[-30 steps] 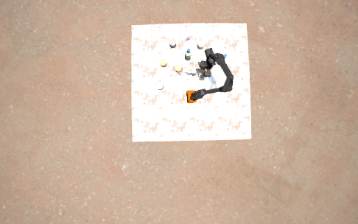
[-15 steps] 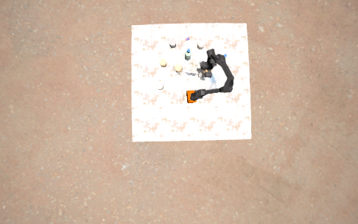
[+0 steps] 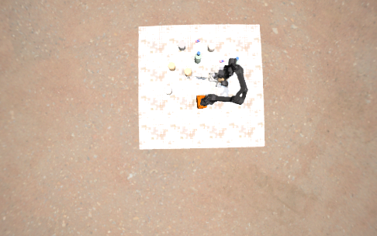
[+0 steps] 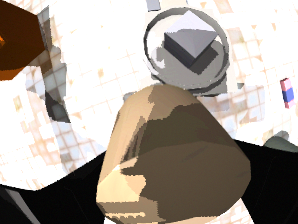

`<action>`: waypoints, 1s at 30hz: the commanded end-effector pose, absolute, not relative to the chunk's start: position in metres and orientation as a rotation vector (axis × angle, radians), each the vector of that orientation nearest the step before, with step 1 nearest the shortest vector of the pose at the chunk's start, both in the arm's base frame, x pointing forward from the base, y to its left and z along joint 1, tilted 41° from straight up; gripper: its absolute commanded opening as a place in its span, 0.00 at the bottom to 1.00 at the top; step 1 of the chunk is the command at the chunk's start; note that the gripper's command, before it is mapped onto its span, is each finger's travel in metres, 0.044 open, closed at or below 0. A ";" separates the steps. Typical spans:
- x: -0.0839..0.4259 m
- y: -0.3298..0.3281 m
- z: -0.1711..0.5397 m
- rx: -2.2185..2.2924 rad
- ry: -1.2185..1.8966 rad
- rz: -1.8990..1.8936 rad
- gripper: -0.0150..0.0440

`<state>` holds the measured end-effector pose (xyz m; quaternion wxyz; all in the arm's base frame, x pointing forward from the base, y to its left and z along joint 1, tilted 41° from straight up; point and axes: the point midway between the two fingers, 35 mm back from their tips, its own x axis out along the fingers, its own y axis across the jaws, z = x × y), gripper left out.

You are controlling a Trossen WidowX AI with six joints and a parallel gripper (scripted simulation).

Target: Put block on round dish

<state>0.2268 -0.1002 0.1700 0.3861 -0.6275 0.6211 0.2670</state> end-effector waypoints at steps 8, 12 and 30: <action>0.201 -0.140 0.177 -1.609 1.544 0.661 0.25; 0.189 -0.154 0.179 -1.622 1.542 0.647 0.25; 0.137 -0.201 0.190 -1.721 1.587 0.573 0.25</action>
